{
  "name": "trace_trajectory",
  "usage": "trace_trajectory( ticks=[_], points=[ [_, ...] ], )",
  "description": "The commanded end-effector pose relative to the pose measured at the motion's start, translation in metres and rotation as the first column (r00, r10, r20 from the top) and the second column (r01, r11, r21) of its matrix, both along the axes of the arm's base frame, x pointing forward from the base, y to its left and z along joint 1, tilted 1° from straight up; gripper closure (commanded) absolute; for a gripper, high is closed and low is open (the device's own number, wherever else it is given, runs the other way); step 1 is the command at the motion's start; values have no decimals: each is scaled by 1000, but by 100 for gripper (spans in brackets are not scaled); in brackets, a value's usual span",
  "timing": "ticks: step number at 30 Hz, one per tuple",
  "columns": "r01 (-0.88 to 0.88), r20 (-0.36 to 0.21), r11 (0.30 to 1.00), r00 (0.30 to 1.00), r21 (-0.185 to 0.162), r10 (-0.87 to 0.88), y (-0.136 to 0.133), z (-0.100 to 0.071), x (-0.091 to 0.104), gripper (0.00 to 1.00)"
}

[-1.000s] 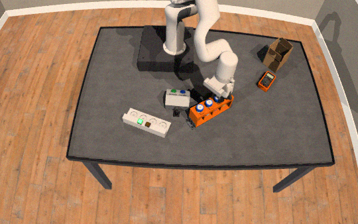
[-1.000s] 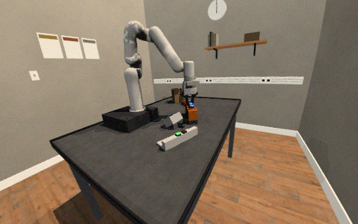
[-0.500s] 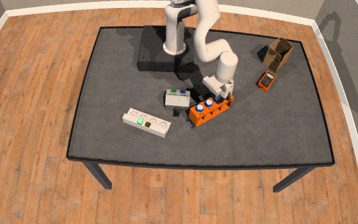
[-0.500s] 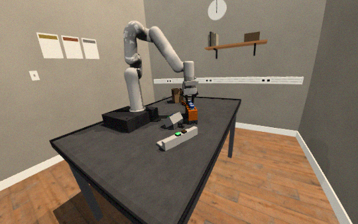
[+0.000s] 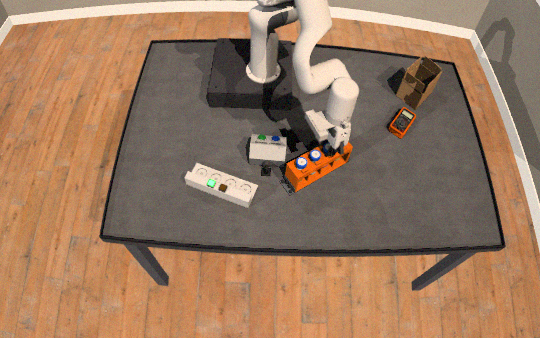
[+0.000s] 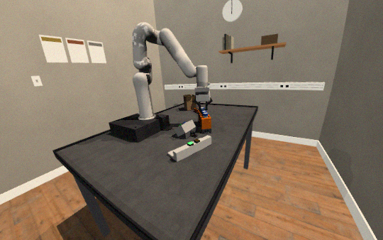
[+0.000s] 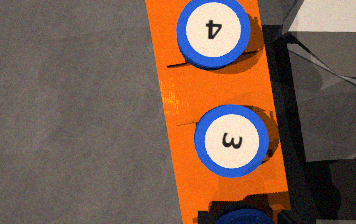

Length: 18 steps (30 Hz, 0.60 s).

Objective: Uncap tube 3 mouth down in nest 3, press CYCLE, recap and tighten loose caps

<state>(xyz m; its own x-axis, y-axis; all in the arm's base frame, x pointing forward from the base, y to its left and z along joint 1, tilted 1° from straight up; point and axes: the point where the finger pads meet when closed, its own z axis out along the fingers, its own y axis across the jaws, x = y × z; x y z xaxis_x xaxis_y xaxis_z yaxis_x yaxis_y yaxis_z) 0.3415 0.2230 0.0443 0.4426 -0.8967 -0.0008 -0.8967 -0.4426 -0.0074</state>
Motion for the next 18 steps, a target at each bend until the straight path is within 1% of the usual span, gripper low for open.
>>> trace_trajectory(
  ticks=[1,4,5,17,18],
  points=[
    [75,6,997,997,-2,-75,1,1,1,100],
    [84,6,996,996,-2,-84,1,1,1,100],
    [84,6,996,996,-2,-84,1,1,1,54],
    [84,6,996,996,-2,-84,1,1,1,54],
    [84,6,996,996,-2,-84,1,4,1,54]
  ],
)
